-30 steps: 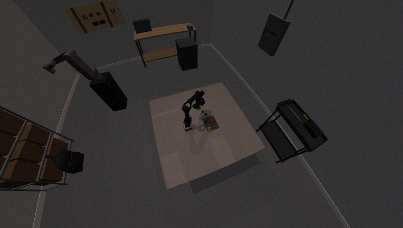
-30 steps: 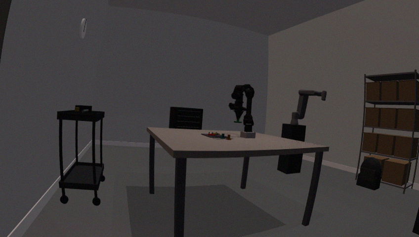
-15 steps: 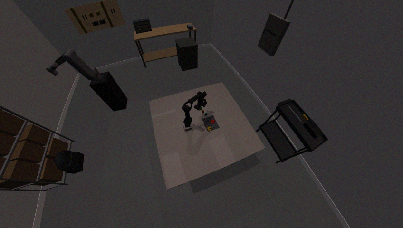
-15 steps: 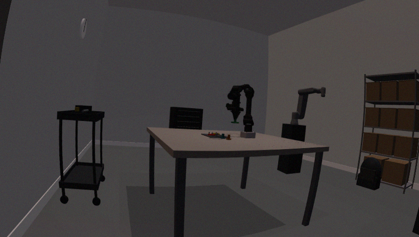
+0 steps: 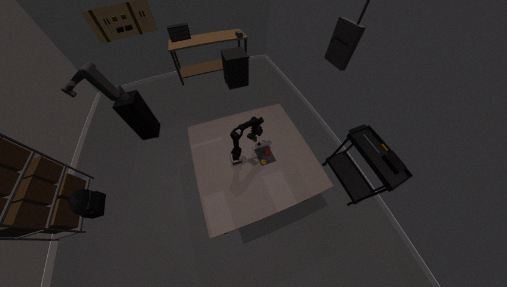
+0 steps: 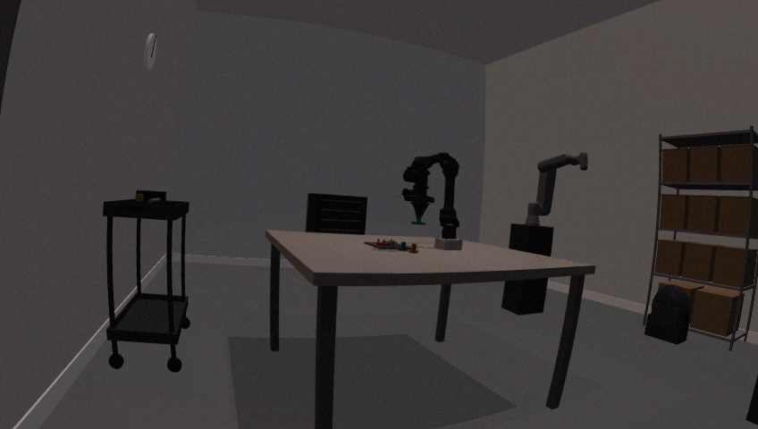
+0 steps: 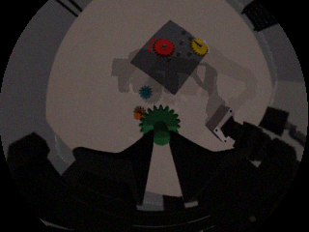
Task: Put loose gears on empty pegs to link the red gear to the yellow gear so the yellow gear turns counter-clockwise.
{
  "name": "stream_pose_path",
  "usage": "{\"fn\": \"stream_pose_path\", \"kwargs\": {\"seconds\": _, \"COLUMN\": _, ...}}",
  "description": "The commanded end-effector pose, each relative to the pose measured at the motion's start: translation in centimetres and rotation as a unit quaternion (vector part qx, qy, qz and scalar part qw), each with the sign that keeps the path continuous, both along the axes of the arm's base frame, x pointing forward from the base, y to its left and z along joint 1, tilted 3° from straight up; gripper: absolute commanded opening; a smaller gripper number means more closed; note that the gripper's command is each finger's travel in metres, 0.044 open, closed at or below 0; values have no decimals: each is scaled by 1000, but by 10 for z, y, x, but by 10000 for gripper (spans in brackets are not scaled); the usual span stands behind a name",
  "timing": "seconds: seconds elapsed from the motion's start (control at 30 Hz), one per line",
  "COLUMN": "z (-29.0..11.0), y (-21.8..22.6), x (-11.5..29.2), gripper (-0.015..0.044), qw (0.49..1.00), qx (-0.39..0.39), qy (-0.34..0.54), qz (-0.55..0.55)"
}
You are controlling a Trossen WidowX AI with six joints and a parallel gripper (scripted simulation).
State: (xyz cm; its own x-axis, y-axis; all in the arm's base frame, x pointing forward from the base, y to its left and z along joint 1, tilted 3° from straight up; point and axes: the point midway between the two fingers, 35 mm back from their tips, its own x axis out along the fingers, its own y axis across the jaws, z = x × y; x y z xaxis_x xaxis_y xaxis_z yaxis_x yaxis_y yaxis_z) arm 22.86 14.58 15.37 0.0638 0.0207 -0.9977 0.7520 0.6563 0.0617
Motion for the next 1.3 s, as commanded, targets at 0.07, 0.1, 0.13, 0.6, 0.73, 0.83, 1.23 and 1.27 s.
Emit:
{"fn": "stream_pose_path", "kwargs": {"seconds": 0.07, "z": -2, "y": -7, "x": 10, "gripper": 0, "qw": 1000, "qx": 2, "qy": -1, "qz": 2}}
{"fn": "stream_pose_path", "kwargs": {"seconds": 0.1, "z": -3, "y": -9, "x": 11, "gripper": 0, "qw": 1000, "qx": 2, "qy": -1, "qz": 2}}
{"fn": "stream_pose_path", "kwargs": {"seconds": 0.13, "z": -3, "y": -10, "x": 13, "gripper": 0, "qw": 1000, "qx": 2, "qy": -1, "qz": 2}}
{"fn": "stream_pose_path", "kwargs": {"seconds": 0.6, "z": -11, "y": -32, "x": 33, "gripper": 0, "qw": 1000, "qx": 2, "qy": -2, "qz": -4}}
{"fn": "stream_pose_path", "kwargs": {"seconds": 0.73, "z": -13, "y": -39, "x": 38, "gripper": 0, "qw": 1000, "qx": 1, "qy": -4, "qz": -3}}
{"fn": "stream_pose_path", "kwargs": {"seconds": 0.83, "z": -15, "y": -44, "x": 42, "gripper": 0, "qw": 1000, "qx": 1, "qy": -4, "qz": -6}}
{"fn": "stream_pose_path", "kwargs": {"seconds": 1.23, "z": -23, "y": -66, "x": 55, "gripper": 0, "qw": 1000, "qx": 0, "qy": -3, "qz": -12}}
{"fn": "stream_pose_path", "kwargs": {"seconds": 1.27, "z": -24, "y": -68, "x": 56, "gripper": 0, "qw": 1000, "qx": 0, "qy": -3, "qz": -12}}
